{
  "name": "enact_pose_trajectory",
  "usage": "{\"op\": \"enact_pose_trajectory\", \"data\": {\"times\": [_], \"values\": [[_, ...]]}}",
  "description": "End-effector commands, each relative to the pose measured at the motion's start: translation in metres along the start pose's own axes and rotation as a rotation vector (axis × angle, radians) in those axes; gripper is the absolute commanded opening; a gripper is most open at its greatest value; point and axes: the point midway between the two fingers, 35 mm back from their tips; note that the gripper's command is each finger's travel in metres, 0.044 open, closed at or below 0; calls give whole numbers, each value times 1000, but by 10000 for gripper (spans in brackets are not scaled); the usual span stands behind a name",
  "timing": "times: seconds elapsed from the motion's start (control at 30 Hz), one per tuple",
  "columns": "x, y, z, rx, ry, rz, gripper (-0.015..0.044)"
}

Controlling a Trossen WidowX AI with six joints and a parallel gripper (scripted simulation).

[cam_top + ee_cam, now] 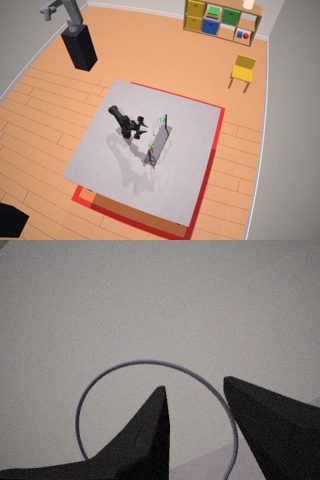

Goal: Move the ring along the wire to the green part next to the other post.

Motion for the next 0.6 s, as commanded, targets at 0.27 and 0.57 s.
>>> {"op": "enact_pose_trajectory", "data": {"times": [0.27,0.57], "values": [[-118,29,-138,291,229,-153,160],[-161,98,-227,486,310,-207,160]]}}
Point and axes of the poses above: the point midway between the two fingers, 35 mm back from their tips, its own y axis back along the fingers, its own x axis across the jaws, z = x × y
